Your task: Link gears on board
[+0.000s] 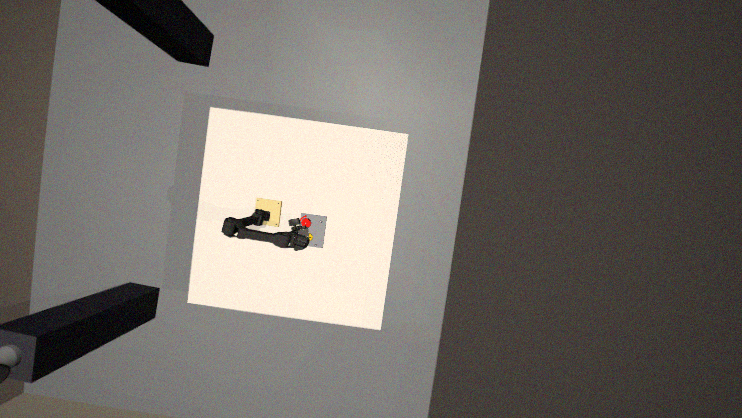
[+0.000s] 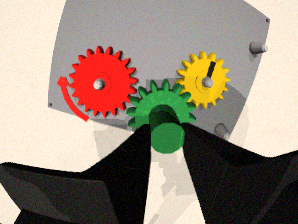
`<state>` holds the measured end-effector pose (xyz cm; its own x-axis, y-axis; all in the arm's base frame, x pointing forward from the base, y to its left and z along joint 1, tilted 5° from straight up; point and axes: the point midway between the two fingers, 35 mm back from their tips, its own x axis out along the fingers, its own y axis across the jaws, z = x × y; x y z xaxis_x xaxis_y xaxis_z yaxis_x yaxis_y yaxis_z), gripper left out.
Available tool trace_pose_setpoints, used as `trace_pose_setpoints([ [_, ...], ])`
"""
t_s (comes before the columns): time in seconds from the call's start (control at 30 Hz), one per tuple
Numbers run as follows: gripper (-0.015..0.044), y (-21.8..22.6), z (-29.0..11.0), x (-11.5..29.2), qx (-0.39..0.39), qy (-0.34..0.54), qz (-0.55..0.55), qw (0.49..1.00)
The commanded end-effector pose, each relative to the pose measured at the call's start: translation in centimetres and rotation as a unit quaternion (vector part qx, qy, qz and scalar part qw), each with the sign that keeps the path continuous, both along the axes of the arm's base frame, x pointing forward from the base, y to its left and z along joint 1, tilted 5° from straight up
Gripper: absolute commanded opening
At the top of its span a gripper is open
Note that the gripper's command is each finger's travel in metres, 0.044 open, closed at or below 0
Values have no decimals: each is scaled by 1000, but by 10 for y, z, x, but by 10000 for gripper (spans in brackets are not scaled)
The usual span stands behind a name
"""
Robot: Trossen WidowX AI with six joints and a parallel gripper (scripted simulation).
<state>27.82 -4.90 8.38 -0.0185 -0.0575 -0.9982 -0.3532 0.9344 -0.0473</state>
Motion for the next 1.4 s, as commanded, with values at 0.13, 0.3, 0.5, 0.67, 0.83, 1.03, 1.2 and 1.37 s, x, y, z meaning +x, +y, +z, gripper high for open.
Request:
trace_pose_setpoints([
  [0.13,0,-1,-16,-3,-3,2,-73,997],
  [0.3,0,-1,-23,-3,-4,-1,-121,993],
  [0.5,0,-2,-19,-3,-5,-3,-153,988],
  [0.67,0,-1,-20,-2,-4,-1,-120,993],
  [0.83,0,-1,-21,-3,-3,2,-70,998],
  [1.03,0,-1,-22,-4,-1,6,-2,1000],
  [1.2,0,-2,-23,-3,0,8,33,999],
  [1.37,0,-2,-23,-3,0,8,25,1000],
])
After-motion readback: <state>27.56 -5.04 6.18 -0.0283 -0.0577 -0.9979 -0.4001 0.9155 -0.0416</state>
